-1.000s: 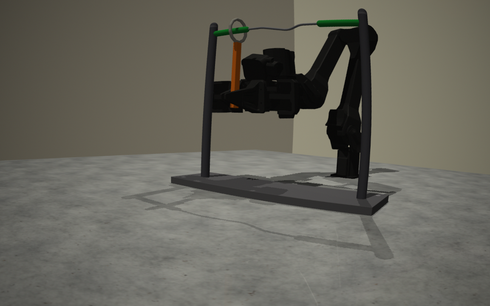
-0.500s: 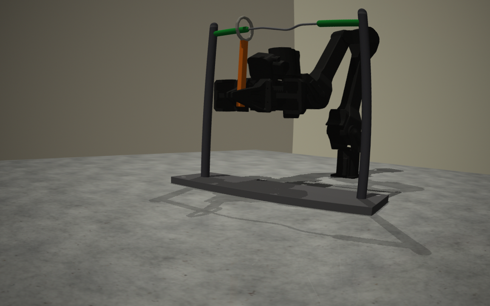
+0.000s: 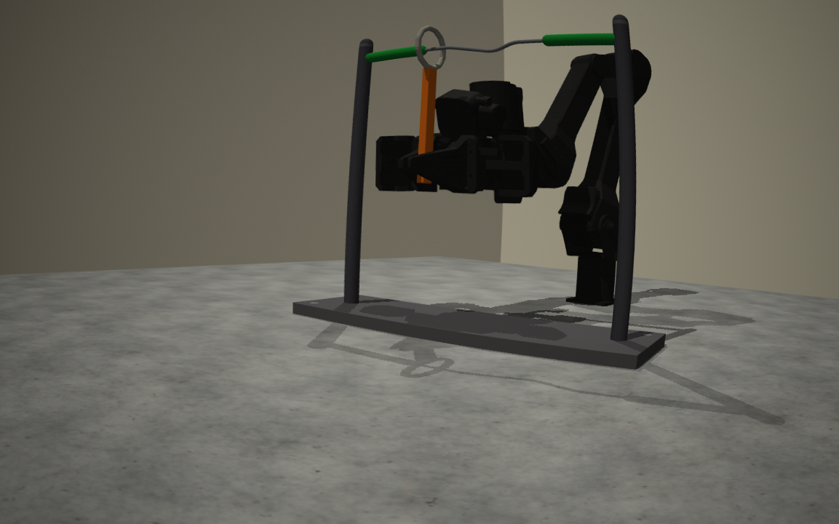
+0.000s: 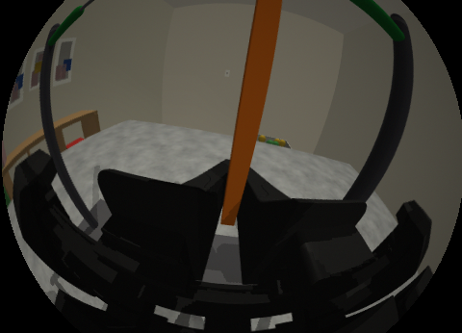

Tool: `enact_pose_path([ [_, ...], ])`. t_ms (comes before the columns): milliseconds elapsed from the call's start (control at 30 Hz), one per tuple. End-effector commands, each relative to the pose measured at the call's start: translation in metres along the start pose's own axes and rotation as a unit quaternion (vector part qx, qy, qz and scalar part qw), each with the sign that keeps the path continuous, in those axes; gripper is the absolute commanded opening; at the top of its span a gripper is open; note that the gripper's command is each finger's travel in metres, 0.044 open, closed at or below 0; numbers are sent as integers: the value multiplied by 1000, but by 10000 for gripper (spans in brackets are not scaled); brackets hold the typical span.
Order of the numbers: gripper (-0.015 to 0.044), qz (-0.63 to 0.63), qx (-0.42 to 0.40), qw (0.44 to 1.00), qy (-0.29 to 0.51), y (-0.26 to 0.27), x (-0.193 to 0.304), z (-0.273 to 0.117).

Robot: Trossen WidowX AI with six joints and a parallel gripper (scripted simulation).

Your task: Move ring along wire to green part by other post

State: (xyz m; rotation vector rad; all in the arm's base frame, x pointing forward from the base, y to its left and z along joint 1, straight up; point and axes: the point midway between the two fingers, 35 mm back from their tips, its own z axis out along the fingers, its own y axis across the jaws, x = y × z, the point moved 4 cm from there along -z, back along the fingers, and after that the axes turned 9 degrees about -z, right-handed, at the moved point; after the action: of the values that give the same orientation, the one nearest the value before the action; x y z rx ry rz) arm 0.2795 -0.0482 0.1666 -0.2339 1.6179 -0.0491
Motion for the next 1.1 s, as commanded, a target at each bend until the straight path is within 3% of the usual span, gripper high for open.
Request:
enact_pose_path([
  [0, -150, 0, 0, 1000, 2, 3, 1, -1],
  [1067, -150, -60, -44, 997, -7, 17, -1, -1],
])
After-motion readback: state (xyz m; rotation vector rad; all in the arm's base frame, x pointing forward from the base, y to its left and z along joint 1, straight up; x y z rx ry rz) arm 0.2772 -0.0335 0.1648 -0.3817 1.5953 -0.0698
